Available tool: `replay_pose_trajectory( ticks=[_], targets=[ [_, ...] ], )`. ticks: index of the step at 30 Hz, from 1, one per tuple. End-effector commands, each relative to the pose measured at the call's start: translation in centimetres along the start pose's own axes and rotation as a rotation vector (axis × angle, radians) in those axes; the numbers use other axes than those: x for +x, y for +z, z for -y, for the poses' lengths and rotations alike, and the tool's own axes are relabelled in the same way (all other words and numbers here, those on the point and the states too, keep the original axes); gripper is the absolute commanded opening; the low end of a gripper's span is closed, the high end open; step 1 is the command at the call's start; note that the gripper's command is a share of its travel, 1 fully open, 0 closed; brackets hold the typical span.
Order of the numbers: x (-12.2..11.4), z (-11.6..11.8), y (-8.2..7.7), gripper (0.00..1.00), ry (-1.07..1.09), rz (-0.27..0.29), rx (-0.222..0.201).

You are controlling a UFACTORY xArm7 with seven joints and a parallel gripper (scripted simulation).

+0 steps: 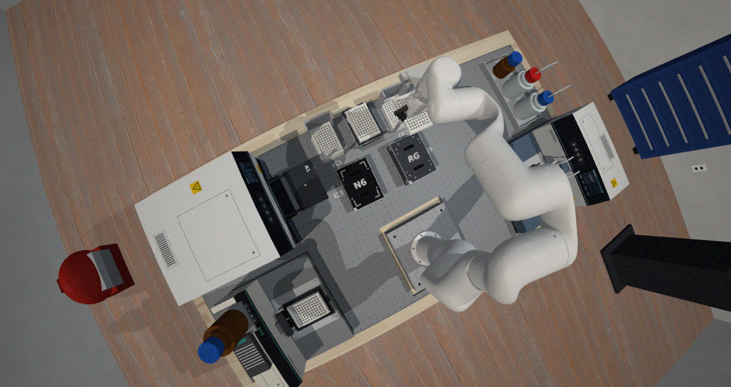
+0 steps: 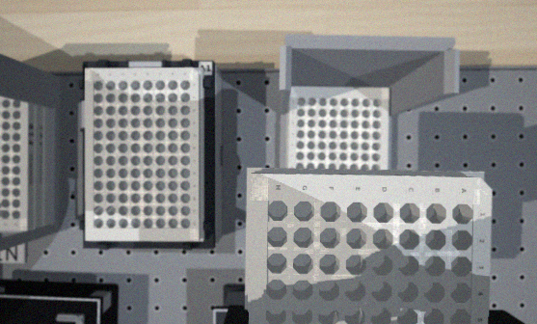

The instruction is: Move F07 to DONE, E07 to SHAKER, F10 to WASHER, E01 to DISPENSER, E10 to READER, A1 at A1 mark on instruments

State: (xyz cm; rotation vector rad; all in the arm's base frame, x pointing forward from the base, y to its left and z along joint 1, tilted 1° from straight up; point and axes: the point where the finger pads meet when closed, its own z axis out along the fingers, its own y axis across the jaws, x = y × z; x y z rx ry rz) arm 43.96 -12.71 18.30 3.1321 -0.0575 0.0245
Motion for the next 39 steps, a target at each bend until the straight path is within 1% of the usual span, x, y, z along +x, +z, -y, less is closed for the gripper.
replay_pose_trajectory(
  ticks=[1,8,10,21,39],
  targets=[
    [1.1,-0.4,-0.2,0.0,0.0,-0.005,0.0],
    [3.4,-1.0,-0.2,0.0,0.003,-0.005,0.0],
    [3.4,-1.0,-0.2,0.0,0.003,-0.005,0.0],
    [6.8,-2.1,-0.2,0.0,0.003,-0.005,0.0],
    [6.8,-2.1,-0.2,0.0,0.003,-0.005,0.0]
  ],
)
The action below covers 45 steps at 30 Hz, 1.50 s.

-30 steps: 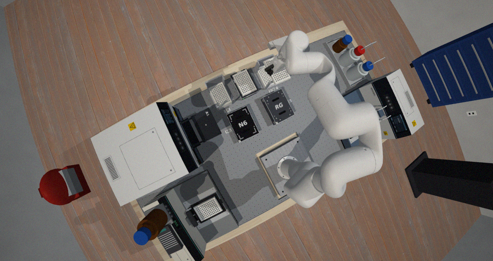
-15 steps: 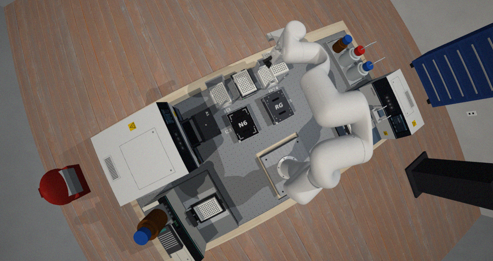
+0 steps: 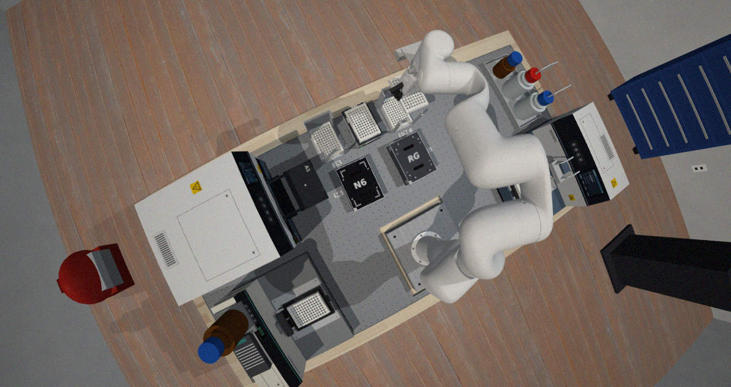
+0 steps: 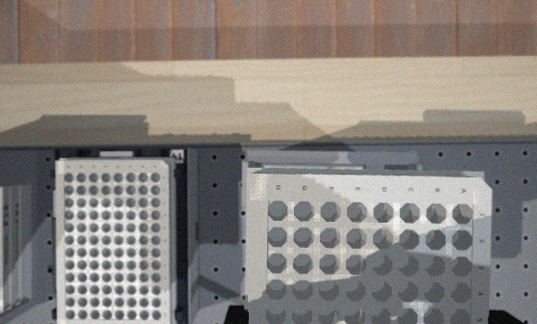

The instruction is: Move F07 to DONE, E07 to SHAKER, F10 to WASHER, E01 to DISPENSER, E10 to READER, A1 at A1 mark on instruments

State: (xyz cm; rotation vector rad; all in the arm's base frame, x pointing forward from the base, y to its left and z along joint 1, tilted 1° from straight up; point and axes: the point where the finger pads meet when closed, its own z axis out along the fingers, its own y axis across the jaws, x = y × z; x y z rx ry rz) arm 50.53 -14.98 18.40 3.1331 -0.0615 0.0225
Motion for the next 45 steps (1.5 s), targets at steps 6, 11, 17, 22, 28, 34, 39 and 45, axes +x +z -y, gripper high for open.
replay_pose_trajectory(
  ticks=[6,11,17,22,28,34,39,45],
  targets=[
    [0.2,-0.1,0.2,0.0,0.0,-0.006,-0.001],
    [0.2,-0.1,0.8,0.0,0.0,-0.007,-0.001],
    [0.2,-0.1,1.6,0.0,0.0,-0.007,-0.001],
    [0.2,-0.1,2.0,0.0,0.0,-0.006,-0.001],
    [0.2,-0.1,2.8,0.0,0.0,-0.006,-0.001],
    [0.2,-0.1,3.6,0.0,0.0,-0.006,-0.001],
    [0.2,-0.1,4.0,0.0,0.0,-0.006,-0.001],
    [0.2,-0.1,4.8,0.0,0.0,-0.006,-0.001]
  ],
)
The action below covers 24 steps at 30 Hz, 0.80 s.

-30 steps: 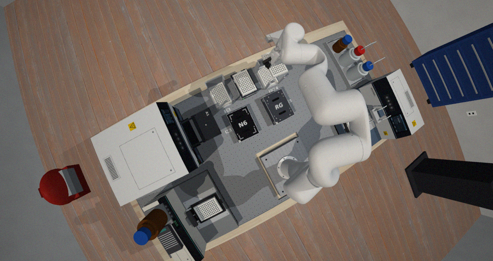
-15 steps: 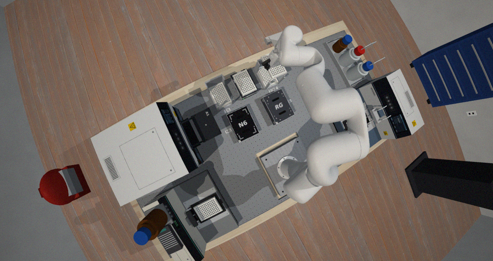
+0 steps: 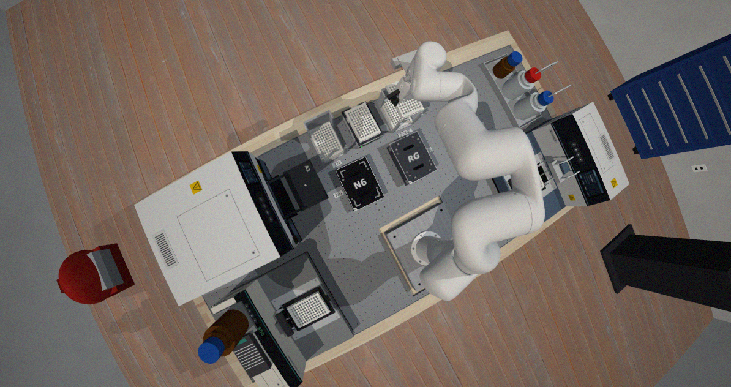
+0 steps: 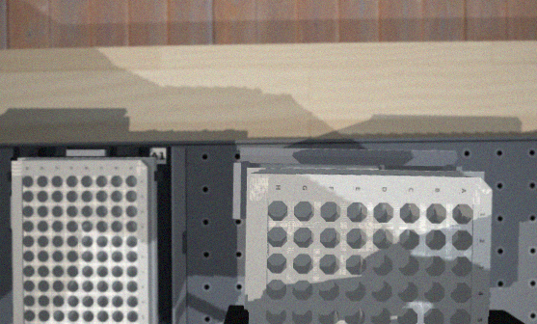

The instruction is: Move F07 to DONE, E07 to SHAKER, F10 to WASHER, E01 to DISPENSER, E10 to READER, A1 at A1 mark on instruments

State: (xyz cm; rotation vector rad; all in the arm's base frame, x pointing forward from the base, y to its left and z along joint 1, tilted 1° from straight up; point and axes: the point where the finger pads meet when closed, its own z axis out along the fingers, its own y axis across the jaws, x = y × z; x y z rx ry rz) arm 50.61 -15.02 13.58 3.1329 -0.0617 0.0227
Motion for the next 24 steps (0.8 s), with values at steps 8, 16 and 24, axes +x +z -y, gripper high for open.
replay_pose_trajectory(
  ticks=[8,16,24],
  targets=[
    [0.2,-0.1,1.1,0.0,0.0,-0.006,-0.001],
    [0.2,-0.1,1.5,0.0,0.0,-0.006,-0.001],
    [0.2,-0.1,1.5,0.0,0.0,-0.006,-0.001]
  ],
)
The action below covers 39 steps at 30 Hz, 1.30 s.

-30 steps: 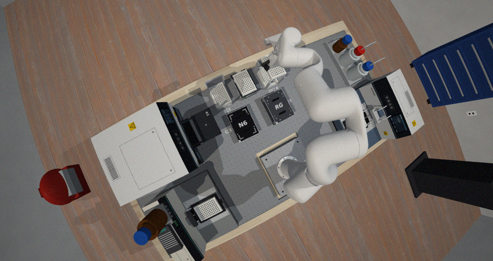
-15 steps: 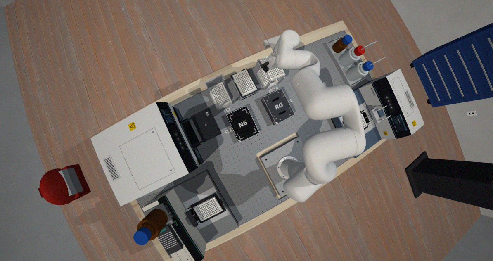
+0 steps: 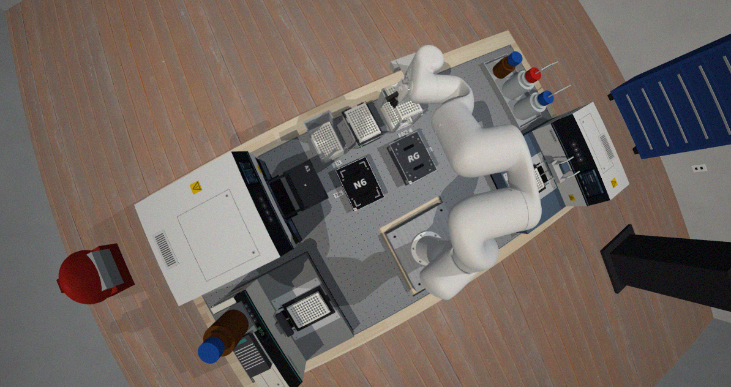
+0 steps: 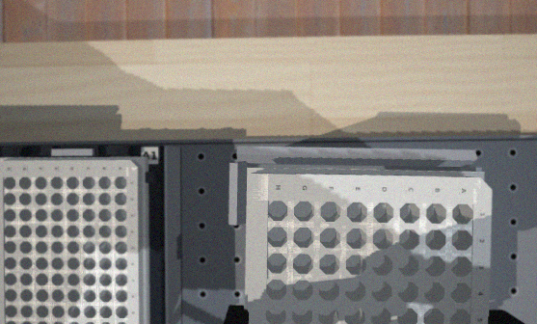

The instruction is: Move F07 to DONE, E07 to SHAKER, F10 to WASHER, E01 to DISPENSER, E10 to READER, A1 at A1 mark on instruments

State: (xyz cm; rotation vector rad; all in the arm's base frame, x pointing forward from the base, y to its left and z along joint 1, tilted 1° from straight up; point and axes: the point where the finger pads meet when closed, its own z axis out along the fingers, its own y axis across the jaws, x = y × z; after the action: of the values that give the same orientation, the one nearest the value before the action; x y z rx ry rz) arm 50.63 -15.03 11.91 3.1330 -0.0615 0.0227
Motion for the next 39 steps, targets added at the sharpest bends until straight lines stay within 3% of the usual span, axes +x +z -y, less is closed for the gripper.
replay_pose_trajectory(
  ticks=[1,39],
  targets=[
    [0.2,-0.1,-0.2,0.0,0.0,-0.006,-0.001],
    [0.2,-0.1,1.6,0.0,0.0,-0.006,-0.001]
  ],
)
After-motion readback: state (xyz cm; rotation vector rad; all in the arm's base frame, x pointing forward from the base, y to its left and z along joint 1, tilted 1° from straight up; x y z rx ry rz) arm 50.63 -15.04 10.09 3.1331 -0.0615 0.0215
